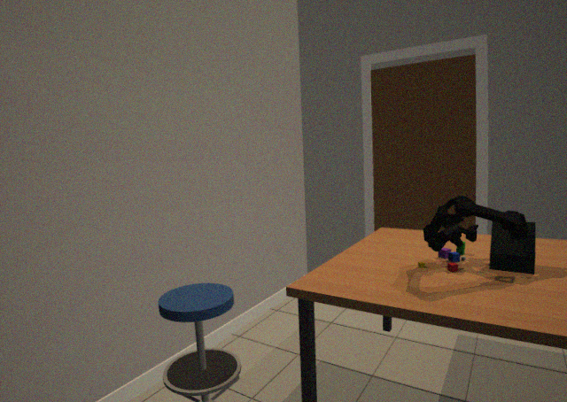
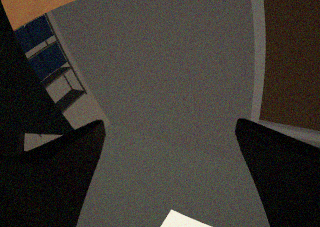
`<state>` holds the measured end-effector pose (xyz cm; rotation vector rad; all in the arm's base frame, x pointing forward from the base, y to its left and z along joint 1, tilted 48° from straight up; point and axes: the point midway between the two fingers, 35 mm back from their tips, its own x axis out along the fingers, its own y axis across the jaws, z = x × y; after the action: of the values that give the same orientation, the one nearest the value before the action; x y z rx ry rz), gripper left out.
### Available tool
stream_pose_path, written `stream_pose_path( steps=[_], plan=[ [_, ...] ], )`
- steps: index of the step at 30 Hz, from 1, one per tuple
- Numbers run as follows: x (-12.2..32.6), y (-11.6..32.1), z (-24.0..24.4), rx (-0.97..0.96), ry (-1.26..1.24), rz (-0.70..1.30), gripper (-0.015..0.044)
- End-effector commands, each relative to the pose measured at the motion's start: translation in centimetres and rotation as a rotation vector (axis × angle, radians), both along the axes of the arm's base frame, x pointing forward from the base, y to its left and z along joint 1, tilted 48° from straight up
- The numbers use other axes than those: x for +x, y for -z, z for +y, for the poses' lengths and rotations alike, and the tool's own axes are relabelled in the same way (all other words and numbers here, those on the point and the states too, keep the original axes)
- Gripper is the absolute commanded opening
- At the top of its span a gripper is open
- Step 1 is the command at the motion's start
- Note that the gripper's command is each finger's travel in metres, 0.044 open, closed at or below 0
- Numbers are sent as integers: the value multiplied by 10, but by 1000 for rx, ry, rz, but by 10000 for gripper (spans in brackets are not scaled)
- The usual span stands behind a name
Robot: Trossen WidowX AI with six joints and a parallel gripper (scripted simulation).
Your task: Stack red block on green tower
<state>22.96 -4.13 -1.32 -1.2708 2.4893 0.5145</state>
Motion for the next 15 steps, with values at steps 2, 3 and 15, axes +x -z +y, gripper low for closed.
stream_pose_path(
  steps=[2,3,15],
  plan=[
    [-2,0,2,19,26,-18,440],
    [-4,0,6,44,57,-39,440],
    [-7,-5,65,460,444,-347,440]
  ],
)
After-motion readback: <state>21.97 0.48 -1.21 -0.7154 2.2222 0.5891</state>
